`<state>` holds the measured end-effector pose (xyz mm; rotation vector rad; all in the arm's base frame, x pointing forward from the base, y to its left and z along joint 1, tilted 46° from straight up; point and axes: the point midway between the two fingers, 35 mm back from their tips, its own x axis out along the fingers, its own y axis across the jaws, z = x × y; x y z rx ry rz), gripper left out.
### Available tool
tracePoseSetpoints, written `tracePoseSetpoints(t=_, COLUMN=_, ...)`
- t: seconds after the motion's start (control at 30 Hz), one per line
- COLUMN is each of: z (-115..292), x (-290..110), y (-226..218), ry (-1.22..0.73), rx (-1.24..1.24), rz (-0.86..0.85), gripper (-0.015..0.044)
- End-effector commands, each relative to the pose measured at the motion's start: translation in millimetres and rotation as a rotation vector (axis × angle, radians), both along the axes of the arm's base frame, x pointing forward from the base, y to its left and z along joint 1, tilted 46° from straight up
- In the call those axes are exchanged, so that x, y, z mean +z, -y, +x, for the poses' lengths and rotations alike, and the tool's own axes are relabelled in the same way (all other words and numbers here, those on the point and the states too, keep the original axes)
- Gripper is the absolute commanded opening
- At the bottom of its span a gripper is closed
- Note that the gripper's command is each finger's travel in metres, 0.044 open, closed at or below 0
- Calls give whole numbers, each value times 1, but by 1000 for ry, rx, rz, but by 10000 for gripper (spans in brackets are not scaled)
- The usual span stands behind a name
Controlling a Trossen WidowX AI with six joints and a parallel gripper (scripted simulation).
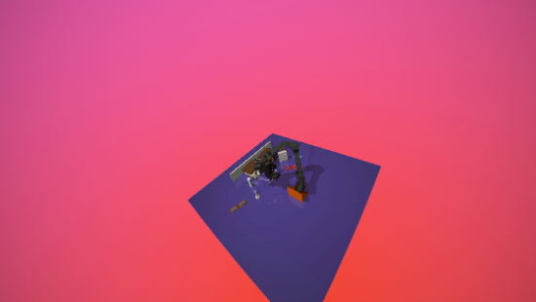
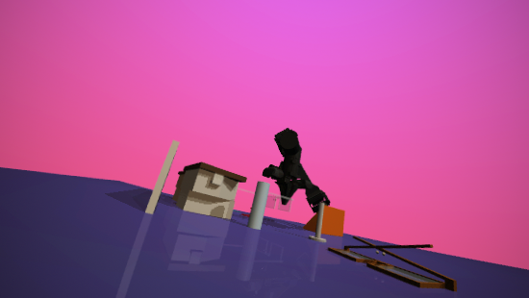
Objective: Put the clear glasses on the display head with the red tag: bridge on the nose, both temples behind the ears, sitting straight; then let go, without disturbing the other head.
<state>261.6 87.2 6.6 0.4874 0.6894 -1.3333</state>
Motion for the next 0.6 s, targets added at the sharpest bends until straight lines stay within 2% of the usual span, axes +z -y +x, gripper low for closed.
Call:
tracePoseSetpoints(t=0.0, z=0, x=-1, y=1, ry=-4, rx=7, rz=-6, gripper=0)
tracePoseSetpoints(t=0.57, z=22, x=-3, y=-2, ry=3, rx=15, rz=12, gripper=0)
